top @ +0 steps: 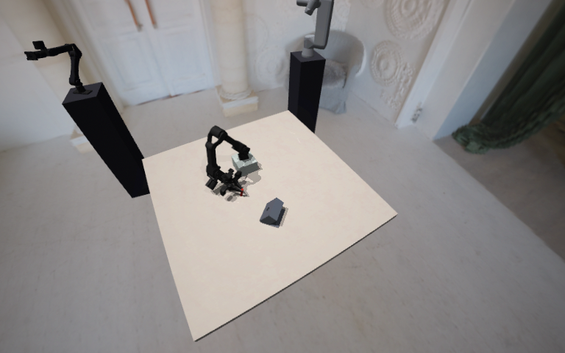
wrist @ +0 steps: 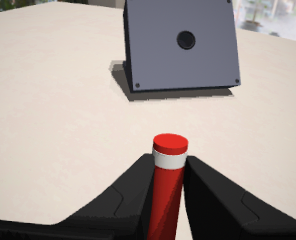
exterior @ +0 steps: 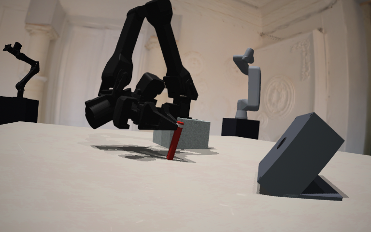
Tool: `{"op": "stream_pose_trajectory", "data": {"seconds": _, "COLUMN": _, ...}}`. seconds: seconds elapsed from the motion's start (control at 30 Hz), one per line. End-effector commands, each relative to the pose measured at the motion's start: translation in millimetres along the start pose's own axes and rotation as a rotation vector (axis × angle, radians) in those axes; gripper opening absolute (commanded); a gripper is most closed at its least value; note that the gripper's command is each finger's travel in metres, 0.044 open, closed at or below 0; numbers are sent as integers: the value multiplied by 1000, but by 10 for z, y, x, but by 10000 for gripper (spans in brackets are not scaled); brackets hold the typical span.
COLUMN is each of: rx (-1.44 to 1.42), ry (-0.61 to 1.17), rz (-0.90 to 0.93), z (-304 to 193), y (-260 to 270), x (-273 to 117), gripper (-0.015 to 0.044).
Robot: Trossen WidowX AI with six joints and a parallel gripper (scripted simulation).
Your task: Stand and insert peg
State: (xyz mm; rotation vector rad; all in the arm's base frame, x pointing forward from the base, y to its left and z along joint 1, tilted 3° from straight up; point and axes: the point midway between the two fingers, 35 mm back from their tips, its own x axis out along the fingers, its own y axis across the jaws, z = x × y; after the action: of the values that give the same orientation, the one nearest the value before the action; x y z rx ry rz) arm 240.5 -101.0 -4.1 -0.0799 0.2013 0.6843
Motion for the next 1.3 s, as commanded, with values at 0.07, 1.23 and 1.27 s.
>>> {"op": "stream_pose_trajectory", "data": {"seconds": 0.07, "rx": 1, "ry": -1, "rz": -1, "z": -18, "y": 1, "x": -15, "gripper": 49}}
{"op": "stream_pose_trajectory", "data": {"seconds": 1.23, "rx": 15, "ry": -25, "rz": -15, "z": -46, "y": 2, "x": -89, "gripper": 49}}
{"op": "stream_pose_trajectory", "data": {"seconds": 1.27, "rx": 16, "ry": -25, "rz": -16, "z": -47, "y": 2, "x": -91, "gripper": 49}}
